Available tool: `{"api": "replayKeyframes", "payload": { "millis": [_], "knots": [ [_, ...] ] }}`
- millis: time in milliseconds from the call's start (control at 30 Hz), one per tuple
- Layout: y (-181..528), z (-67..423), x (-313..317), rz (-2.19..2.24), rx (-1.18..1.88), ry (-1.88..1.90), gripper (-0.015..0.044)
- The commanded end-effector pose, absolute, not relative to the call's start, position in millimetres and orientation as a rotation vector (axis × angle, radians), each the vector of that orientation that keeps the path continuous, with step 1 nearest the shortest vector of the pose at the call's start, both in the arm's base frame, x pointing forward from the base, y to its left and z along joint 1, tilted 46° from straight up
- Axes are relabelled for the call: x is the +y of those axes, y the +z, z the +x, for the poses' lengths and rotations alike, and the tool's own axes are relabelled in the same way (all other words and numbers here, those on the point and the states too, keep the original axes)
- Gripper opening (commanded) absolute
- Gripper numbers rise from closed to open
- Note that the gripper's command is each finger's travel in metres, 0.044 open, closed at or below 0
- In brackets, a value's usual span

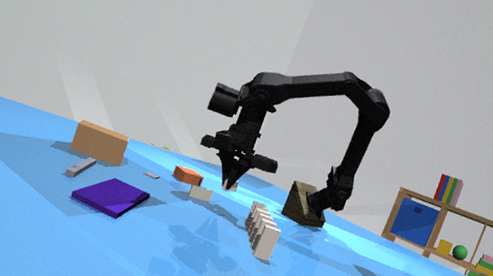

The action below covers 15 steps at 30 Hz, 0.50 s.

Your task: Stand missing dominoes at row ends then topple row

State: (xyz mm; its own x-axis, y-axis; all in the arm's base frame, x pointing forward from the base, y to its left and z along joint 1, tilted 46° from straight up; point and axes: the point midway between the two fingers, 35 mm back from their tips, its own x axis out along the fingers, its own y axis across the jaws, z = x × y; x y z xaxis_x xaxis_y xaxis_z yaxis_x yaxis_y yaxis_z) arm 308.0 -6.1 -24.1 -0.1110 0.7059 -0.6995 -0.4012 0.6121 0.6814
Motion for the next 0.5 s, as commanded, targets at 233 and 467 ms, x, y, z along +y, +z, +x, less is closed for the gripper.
{"api": "replayKeyframes", "payload": {
  "millis": [233, 467],
  "knots": [
    [57.6, 330.2, -91.4, 0.267, 1.377, 0.944, 0.002],
    [45.7, 324.6, -109.8, 0.405, 1.47, 0.809, 0.002]
  ]
}}
